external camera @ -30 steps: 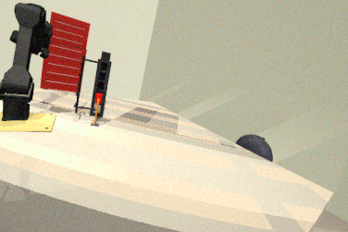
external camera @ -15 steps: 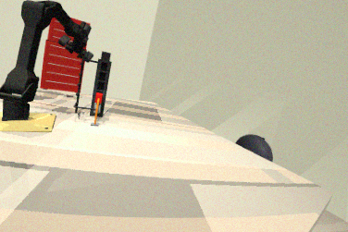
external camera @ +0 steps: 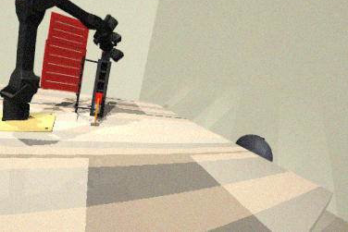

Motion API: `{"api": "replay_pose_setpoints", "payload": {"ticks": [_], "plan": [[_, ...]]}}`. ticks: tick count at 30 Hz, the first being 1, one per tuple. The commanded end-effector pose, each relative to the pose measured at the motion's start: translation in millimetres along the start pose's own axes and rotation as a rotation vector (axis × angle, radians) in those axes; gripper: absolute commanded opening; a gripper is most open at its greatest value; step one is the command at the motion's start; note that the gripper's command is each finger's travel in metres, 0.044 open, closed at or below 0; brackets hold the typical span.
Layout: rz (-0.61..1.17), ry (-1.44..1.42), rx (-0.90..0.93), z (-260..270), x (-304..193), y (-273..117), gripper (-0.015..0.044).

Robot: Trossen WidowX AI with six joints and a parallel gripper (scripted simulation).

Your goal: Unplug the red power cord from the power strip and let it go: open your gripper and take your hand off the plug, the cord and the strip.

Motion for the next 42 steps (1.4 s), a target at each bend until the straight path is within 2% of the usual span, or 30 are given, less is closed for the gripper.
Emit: {"api": "replay_pose_setpoints", "payload": {"ticks": [1,8,19,25,32,42], "plan": [[-0.047,0.106,-0.160,-54,12,-34,0.0160],[-0.042,0.324,-0.332,-114,-1,-62,0.0160],[0.031,1.030,-0.667,-206,-83,-110,0.0160],[0.101,1.464,-0.939,-214,-151,-146,0.0160],[0.131,1.916,-1.346,-200,-220,-199,0.0160],[0.131,1.925,-1.357,-199,-222,-200,0.0160]]}}
Point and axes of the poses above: the point midway between the two fingers, 35 mm back from their tips, its own y axis out along the fingers, its own z axis across the jaws, x = y × z, the point moved 1 cm from there along -y, back along the fingers, and after that the axes turned 10 degrees about -y, right-handed, at the moved point
